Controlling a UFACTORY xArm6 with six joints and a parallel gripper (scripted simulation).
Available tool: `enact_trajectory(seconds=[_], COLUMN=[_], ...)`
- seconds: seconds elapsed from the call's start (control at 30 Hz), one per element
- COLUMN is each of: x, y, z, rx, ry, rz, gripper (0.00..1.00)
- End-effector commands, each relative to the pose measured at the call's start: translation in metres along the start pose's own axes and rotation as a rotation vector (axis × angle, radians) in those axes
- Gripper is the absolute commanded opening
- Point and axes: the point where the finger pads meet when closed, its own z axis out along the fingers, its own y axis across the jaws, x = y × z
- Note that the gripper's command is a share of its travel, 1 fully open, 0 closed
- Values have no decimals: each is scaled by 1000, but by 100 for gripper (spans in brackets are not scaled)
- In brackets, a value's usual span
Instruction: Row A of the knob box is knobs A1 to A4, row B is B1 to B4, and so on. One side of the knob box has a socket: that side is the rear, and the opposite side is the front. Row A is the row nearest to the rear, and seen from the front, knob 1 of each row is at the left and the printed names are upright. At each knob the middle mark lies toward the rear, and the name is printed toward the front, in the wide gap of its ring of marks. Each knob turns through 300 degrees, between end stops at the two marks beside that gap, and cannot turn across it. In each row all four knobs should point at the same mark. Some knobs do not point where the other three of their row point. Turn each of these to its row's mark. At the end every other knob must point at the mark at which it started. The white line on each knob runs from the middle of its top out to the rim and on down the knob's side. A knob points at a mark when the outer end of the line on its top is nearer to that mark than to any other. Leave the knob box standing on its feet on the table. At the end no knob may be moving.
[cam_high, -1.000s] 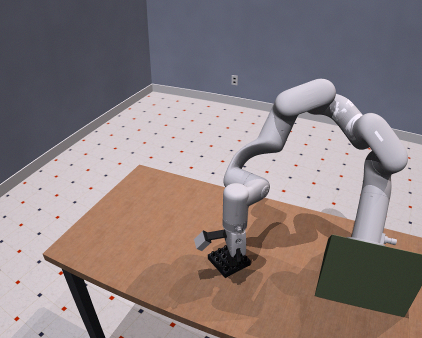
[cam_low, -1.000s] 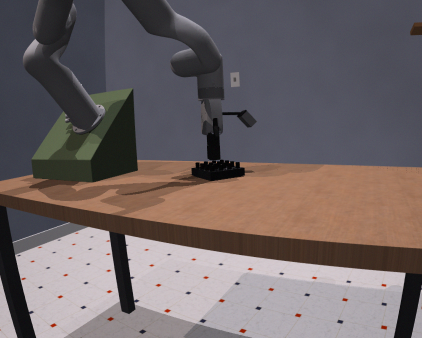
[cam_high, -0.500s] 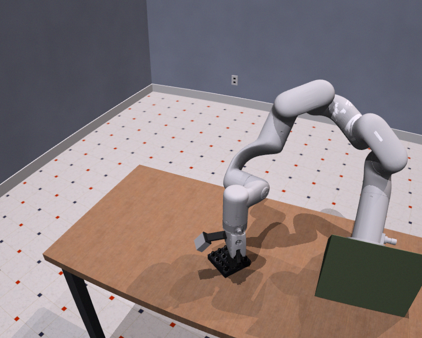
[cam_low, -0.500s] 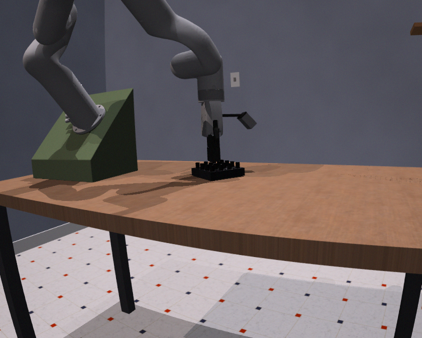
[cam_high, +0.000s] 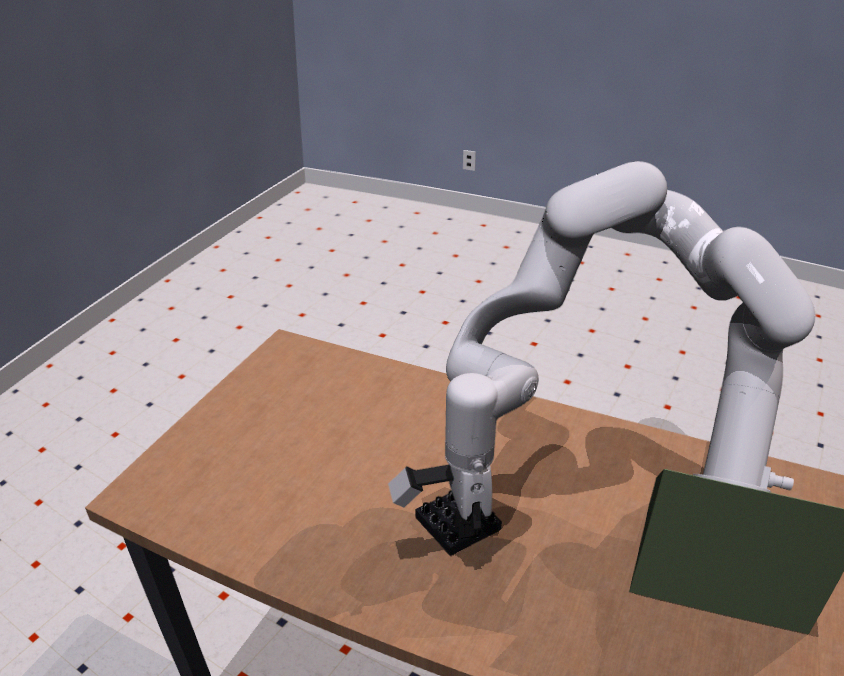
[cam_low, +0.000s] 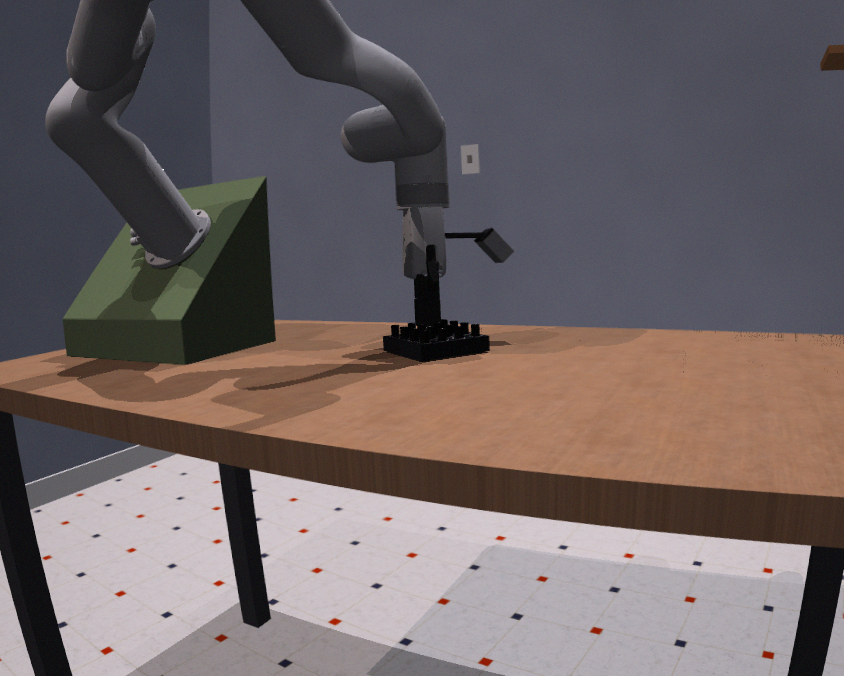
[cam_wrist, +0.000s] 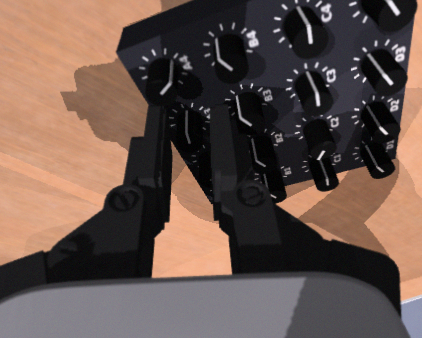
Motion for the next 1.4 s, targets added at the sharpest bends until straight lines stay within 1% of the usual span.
enact_trajectory(seconds=[0.0, 1.13, 1.17, 1.37], x=[1, 1, 1, 1], y=[1, 1, 1, 1], z=[-1, -1, -1, -1], rx=[-1, -1, -1, -1], ry=[3, 3, 3, 3], rz=[1, 1, 1, 1], gripper=[19, 19, 8, 8])
